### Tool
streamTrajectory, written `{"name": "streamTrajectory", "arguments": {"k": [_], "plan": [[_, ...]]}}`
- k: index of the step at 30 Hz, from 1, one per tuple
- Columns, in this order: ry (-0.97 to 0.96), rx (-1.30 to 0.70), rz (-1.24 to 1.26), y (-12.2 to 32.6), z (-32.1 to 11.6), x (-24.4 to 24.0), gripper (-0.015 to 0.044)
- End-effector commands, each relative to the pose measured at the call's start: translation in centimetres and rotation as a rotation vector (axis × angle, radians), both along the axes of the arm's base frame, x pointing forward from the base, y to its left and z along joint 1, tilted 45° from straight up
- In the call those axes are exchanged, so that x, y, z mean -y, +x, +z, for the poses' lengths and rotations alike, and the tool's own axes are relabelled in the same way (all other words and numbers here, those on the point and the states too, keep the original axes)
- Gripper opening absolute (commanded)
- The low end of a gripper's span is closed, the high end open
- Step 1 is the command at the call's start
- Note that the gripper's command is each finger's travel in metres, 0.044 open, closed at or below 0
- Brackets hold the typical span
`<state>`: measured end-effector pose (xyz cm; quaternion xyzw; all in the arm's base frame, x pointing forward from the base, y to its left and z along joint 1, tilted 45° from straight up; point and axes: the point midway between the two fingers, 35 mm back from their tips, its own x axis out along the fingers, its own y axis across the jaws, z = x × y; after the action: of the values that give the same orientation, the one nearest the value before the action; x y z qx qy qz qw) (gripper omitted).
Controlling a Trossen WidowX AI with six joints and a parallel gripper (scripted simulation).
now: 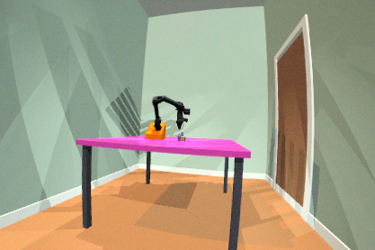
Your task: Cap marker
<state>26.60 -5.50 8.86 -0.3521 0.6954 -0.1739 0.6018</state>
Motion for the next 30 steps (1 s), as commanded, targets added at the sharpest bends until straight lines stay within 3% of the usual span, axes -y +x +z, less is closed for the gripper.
{"name": "streamTrajectory", "arguments": {"k": [1, 30], "plan": [[-0.012, -0.014, 0.002, -0.3, -0.6, 1.1, 0.025], [-0.014, -0.013, 0.002, -0.2, -5.0, 5.6, 0.025]]}}
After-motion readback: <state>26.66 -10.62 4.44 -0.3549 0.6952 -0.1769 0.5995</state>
